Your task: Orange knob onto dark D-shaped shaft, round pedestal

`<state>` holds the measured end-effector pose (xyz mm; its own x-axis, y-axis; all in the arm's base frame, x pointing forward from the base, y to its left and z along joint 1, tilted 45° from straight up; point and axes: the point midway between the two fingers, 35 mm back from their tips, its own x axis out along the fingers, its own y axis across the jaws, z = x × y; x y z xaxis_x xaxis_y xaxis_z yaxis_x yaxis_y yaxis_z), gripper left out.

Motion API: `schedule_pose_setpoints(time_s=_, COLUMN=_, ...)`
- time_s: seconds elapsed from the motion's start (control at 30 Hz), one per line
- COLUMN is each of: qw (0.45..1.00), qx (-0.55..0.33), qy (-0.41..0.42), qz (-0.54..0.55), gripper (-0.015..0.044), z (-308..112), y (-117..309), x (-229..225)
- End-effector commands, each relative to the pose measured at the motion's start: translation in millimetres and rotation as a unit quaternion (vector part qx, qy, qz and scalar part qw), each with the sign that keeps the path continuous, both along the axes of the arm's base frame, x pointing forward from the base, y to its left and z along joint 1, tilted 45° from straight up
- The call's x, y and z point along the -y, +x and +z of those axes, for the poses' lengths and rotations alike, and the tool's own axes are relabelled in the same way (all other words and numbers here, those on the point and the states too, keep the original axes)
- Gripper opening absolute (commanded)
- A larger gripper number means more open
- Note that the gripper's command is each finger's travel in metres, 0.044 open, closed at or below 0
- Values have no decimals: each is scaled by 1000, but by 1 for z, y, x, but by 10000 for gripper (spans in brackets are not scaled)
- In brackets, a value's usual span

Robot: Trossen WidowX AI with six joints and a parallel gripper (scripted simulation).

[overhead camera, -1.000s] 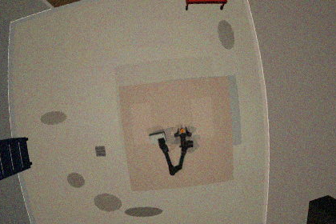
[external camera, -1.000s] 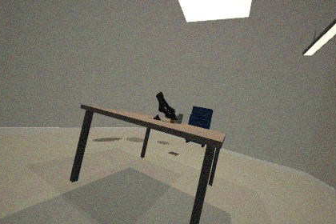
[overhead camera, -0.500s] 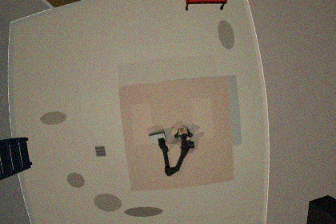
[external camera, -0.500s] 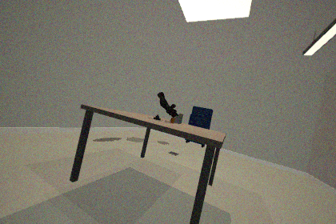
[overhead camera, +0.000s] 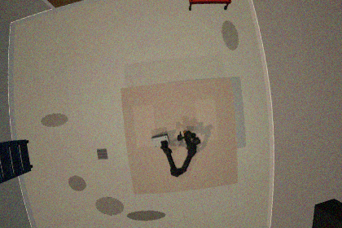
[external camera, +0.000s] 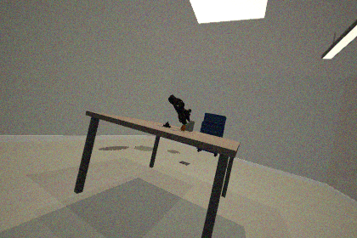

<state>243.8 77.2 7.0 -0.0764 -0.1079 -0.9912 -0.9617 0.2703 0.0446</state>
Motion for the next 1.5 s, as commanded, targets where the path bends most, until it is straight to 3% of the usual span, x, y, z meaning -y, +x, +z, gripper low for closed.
schedule_pose_setpoints(time_s=0.0, qw=967, qx=-7, qy=-254, qz=14, gripper=440, z=20, y=5, x=-6)
schedule_pose_setpoints(time_s=0.1, qw=946, qx=15, qy=-321, qz=33, gripper=440, z=30, y=10, x=-13)
schedule_pose_setpoints(time_s=0.63, qw=946, qx=18, qy=-322, qz=26, gripper=440, z=30, y=10, x=-13)
schedule_pose_setpoints(time_s=0.77, qw=934, qx=86, qy=-326, qz=-119, gripper=440, z=30, y=10, x=-13)
schedule_pose_setpoints(time_s=0.9, qw=887, qx=164, qy=-320, qz=-291, gripper=440, z=29, y=10, x=-12)
schedule_pose_setpoints(time_s=1.17, qw=701, qx=297, qy=-273, qz=-588, gripper=440, z=30, y=10, x=-12)
schedule_pose_setpoints(time_s=1.47, qw=680, qx=307, qy=-267, qz=-609, gripper=440, z=29, y=8, x=-13)
